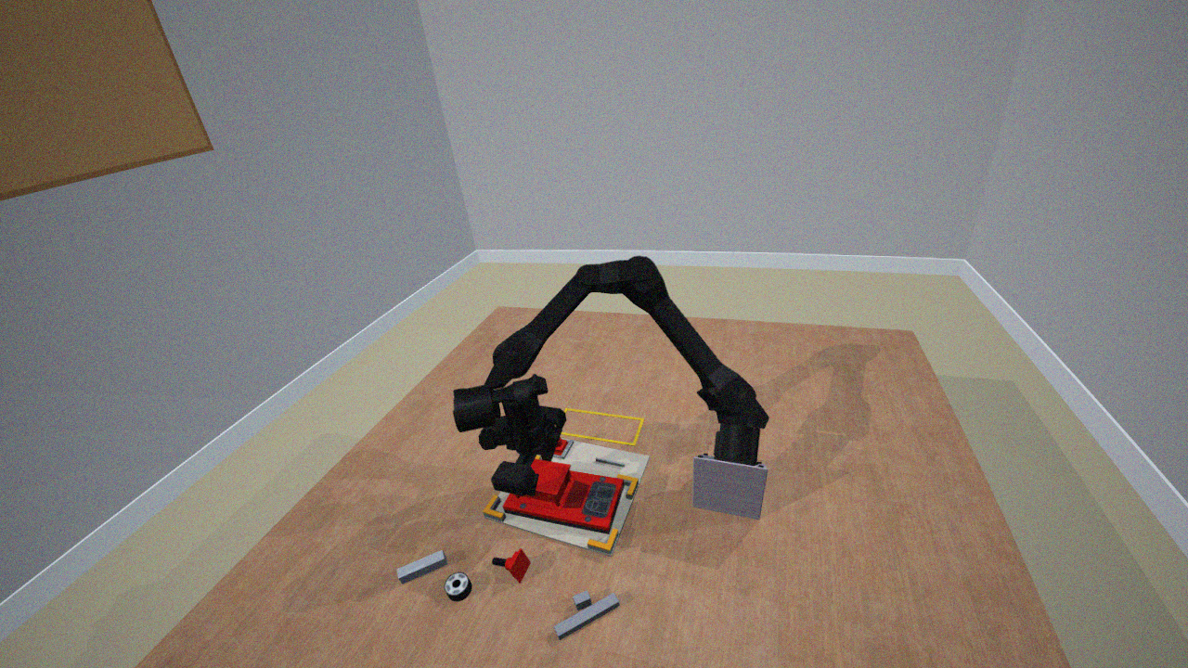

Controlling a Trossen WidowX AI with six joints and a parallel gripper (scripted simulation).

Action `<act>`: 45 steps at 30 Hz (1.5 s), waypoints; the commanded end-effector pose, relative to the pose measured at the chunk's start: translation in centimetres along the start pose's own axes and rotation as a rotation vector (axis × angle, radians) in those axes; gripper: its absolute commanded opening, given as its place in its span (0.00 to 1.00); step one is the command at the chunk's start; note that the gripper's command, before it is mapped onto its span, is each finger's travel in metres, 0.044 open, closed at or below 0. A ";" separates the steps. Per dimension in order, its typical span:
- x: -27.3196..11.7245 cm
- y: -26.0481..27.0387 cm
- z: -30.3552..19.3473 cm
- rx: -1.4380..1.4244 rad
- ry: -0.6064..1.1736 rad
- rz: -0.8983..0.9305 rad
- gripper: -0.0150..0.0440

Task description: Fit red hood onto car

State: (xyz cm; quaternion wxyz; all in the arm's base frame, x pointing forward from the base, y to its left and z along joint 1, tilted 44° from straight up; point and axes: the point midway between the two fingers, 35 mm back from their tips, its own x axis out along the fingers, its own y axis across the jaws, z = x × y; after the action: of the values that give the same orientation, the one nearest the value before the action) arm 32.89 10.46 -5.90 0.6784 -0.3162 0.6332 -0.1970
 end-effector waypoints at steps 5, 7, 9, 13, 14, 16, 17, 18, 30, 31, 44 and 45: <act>0.5 0.0 -0.1 -0.005 0.001 -0.004 0.25; 0.6 0.0 -0.1 -0.005 0.001 -0.004 0.25; 0.7 0.0 -0.1 -0.005 0.001 -0.004 0.25; 0.9 0.0 -0.1 -0.005 0.001 -0.003 0.25; 0.9 0.0 -0.1 -0.005 0.001 -0.003 0.25; 1.0 0.0 0.0 -0.004 0.001 -0.003 0.25; 1.1 0.0 0.0 -0.004 0.001 -0.003 0.25; 1.1 0.0 0.0 -0.004 0.001 -0.003 0.25; 1.1 0.1 0.1 0.004 0.000 0.000 0.39; 1.1 0.1 0.1 0.004 0.000 0.000 0.43; 1.1 0.1 0.1 0.004 0.000 0.000 1.00; 1.1 0.1 0.1 0.004 0.000 0.000 1.00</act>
State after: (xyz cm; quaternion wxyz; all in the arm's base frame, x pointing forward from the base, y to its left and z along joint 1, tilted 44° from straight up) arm 33.11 9.79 -6.75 0.6790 -0.3146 0.6330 -0.1980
